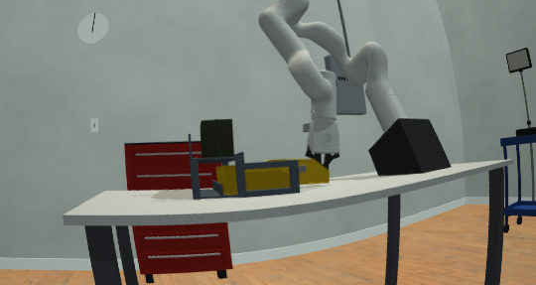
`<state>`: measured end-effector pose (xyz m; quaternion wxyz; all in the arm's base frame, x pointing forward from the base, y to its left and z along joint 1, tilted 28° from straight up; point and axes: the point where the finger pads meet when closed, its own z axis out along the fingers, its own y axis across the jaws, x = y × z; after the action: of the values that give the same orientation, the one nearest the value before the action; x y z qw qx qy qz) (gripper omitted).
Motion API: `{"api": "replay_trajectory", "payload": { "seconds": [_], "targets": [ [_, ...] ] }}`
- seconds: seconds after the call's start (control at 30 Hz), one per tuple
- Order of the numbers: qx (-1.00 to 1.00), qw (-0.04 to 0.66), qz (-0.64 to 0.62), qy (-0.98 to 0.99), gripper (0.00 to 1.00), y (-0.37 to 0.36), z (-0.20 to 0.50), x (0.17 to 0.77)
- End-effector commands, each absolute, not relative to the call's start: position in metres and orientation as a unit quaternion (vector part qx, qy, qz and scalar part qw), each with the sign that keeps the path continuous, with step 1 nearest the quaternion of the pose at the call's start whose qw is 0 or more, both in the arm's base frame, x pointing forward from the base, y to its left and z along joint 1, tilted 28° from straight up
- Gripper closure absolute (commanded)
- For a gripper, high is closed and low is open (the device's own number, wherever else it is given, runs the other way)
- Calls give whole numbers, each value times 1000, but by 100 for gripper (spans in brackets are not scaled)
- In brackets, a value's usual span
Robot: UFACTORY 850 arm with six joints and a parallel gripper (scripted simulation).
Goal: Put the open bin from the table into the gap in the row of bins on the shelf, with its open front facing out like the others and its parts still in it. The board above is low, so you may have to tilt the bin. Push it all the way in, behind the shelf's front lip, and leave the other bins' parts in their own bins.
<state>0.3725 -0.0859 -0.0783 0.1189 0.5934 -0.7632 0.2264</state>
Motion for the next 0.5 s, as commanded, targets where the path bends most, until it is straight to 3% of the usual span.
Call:
{"api": "replay_trajectory", "payload": {
  "seconds": [0.0, 0.47],
  "targets": [
    [593, 118, 227, -763, 100, -86, -78, 373],
    [593, 118, 227, -763, 100, -80, -67, 373]
  ]
}}
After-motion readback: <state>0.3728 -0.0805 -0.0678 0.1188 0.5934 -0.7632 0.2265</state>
